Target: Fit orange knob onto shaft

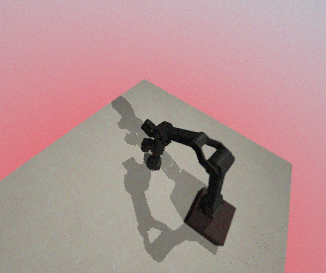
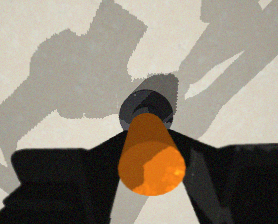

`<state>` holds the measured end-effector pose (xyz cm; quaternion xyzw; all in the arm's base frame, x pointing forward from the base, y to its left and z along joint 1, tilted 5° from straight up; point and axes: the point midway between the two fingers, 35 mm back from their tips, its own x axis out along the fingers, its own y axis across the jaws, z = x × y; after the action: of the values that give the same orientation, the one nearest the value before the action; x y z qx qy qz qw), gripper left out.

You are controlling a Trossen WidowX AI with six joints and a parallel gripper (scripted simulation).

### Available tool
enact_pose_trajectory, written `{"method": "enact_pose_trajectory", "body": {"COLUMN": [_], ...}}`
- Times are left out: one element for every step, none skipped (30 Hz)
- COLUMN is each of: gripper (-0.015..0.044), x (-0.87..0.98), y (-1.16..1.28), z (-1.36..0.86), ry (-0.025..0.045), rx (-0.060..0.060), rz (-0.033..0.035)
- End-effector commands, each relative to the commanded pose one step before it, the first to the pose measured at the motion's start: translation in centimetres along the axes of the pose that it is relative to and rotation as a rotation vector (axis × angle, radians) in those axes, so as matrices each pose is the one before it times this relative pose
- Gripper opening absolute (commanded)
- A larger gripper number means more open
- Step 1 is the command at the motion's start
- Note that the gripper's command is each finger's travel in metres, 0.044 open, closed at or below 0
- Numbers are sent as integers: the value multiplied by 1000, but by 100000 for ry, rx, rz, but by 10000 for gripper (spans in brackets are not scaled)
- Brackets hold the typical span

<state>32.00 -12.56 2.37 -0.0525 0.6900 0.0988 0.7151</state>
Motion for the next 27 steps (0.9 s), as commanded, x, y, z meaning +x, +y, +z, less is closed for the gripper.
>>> {"method": "enact_pose_trajectory", "body": {"gripper": [0,0,0,0,0,0,0,0,0,0,0,0,0,0,0,0,0,0,0,0,0,0,0,0,0,0,0], "x": [-338,-21,-8,13,28,55,99,71,11,24,29,31,27,19,21,22,26,34,42,53,-42,1,1,2,82,0,0], "y": [-128,-38,-44,-45,-32,-8,4,3,1,-6,-2,3,4,2,4,12,18,21,24,29,0,16,21,31,18,0,0], "z": [177,54,67,68,38,-7,-24,-18,-8,7,-2,-12,-14,-8,-12,-28,-41,-47,-52,-60,0,-35,-44,-62,-34,0,0], "ry": [-559,-6,-7,-7,-4,1,3,2,1,-1,0,1,1,1,1,3,4,5,5,6,0,4,4,6,4,0,0], "rx": [8710,4354,3076,1044,0,0,0,0,0,0,0,0,0,0,0,0,0,0,0,0,0,0,0,0,0,0,0], "rz": [-594,-4,-5,-4,-3,0,1,1,0,0,0,1,1,0,1,1,2,2,3,3,0,2,2,3,3,0,0]}}
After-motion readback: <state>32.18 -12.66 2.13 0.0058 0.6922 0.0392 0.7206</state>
